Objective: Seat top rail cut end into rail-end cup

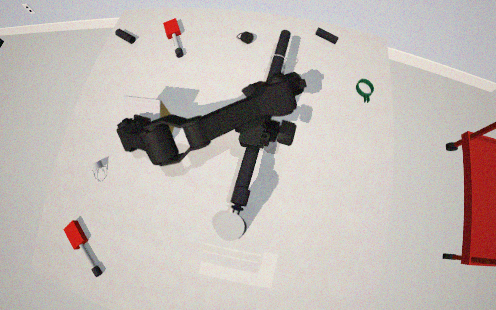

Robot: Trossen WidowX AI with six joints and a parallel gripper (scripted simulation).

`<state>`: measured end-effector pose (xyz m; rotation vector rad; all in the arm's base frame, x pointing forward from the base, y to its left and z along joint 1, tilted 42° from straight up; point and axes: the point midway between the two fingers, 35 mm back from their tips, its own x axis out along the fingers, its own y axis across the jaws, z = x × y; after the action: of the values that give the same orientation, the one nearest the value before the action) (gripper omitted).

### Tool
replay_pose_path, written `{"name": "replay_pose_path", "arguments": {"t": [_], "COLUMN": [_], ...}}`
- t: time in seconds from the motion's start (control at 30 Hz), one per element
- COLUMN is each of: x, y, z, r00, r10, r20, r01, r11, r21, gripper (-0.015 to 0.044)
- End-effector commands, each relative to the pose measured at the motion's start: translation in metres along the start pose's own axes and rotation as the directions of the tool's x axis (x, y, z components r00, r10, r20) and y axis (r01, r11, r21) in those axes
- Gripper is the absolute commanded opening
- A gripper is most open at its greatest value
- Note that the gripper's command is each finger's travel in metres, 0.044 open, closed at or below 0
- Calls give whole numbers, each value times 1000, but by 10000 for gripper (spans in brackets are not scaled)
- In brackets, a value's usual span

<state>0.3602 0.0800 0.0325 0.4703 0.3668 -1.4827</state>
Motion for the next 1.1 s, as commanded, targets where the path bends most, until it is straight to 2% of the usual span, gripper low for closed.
{"name": "replay_pose_path", "arguments": {"t": [0.0,1.07], "x": [0,-9], "y": [1,10], "z": [5,15], "r00": [1000,1000], "r10": [2,12], "r20": [2,-6], "r01": [-2,-12], "r11": [1000,1000], "r21": [1,-1], "gripper": [0,0]}}
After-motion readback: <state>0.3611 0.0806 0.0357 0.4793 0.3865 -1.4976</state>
